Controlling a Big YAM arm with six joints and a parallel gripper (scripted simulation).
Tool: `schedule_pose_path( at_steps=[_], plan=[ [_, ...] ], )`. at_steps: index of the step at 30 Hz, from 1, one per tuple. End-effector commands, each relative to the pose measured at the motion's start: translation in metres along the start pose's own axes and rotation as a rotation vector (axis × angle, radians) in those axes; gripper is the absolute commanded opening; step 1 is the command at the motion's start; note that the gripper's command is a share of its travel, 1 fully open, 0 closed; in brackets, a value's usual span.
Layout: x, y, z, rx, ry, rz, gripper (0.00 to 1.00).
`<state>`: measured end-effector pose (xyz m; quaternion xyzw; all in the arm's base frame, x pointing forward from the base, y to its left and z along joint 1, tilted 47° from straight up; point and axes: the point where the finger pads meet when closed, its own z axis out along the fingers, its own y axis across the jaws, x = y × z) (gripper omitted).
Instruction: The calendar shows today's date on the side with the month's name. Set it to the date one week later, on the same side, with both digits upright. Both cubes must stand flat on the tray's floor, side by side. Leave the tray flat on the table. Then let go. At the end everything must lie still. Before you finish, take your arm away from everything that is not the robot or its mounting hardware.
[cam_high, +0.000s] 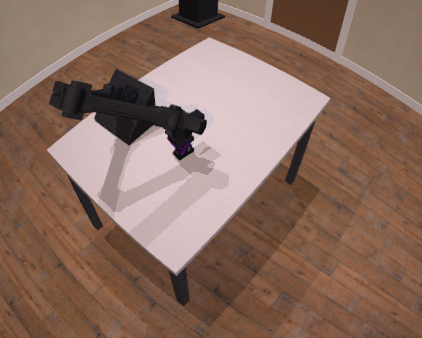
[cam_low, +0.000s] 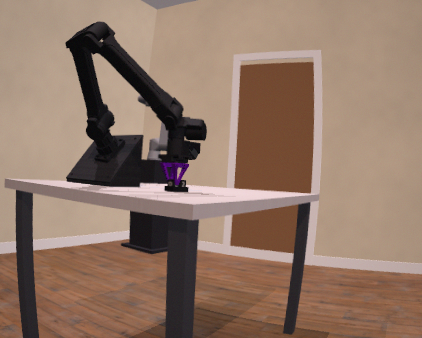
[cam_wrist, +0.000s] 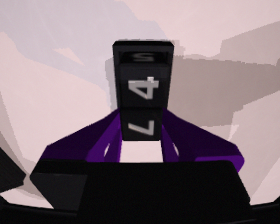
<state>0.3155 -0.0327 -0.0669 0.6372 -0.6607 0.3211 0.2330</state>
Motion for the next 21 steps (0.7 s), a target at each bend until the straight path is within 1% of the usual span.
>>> schedule_pose_path(
  at_steps=[1, 3, 4, 8, 9, 11, 12, 14, 15, 21],
  plan=[
    [-0.0002, 0.0037, 0.0057, -0.007, 0.003, -0.01, 0.28],
    [-0.0002, 0.0037, 0.0057, -0.007, 0.003, -0.01, 0.28],
    [-0.0002, 0.0037, 0.0057, -0.007, 0.003, -0.01, 0.32],
    [-0.0002, 0.0037, 0.0057, -0.007, 0.003, -0.01, 0.32],
    [-0.0002, 0.0037, 0.0057, -0.007, 0.003, -0.01, 0.36],
    [-0.0002, 0.0037, 0.0057, -0.007, 0.003, -0.01, 0.36],
    [-0.0002, 0.0037, 0.0057, -0.007, 0.003, -0.01, 0.4],
    [-0.0002, 0.0037, 0.0057, -0.007, 0.003, -0.01, 0.4],
    [-0.0002, 0.0037, 0.0057, -0.007, 0.003, -0.01, 0.44],
    [-0.0002, 0.0037, 0.0057, -0.007, 0.003, -0.01, 0.44]
  ],
)
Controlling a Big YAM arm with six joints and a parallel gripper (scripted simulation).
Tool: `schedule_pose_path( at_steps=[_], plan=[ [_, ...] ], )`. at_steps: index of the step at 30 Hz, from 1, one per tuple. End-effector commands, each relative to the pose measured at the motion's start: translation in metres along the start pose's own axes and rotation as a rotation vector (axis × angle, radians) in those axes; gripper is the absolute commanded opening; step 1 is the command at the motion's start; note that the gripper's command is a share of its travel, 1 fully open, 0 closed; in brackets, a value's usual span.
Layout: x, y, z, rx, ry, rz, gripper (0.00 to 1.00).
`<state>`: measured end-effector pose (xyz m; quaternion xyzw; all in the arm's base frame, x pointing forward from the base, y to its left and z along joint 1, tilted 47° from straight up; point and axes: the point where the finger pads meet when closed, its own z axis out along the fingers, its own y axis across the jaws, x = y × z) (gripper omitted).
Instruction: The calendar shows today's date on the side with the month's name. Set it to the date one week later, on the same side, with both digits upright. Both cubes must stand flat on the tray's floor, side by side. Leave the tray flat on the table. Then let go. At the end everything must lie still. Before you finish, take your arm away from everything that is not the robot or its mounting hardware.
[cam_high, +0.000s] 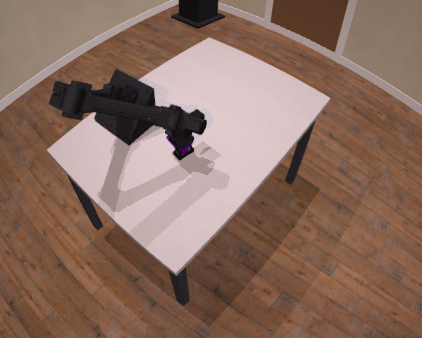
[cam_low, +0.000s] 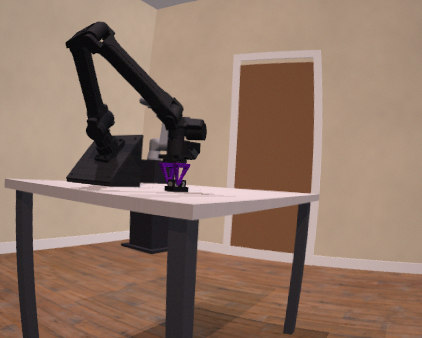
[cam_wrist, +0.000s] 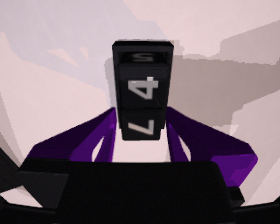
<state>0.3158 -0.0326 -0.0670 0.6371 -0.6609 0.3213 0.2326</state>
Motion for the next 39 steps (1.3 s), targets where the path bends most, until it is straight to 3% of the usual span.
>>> schedule_pose_path(
  at_steps=[1, 7, 13, 17, 19, 30, 38, 39],
  plan=[
    [0.0, 0.004, 0.006, -0.007, 0.003, -0.011, 0.44],
    [-0.002, 0.003, 0.002, 0.001, 0.001, -0.015, 0.44],
    [-0.005, -0.016, -0.027, 0.038, -0.018, 0.017, 0.44],
    [-0.005, -0.017, -0.046, 0.039, -0.02, 0.019, 0.44],
    [-0.005, -0.017, -0.046, 0.039, -0.02, 0.019, 0.44],
    [-0.005, -0.017, -0.102, 0.041, -0.028, 0.024, 0.44],
    [-0.006, -0.016, -0.104, 0.031, -0.02, 0.019, 0.44],
    [-0.006, -0.016, -0.104, 0.031, -0.02, 0.019, 1.0]
  ],
)
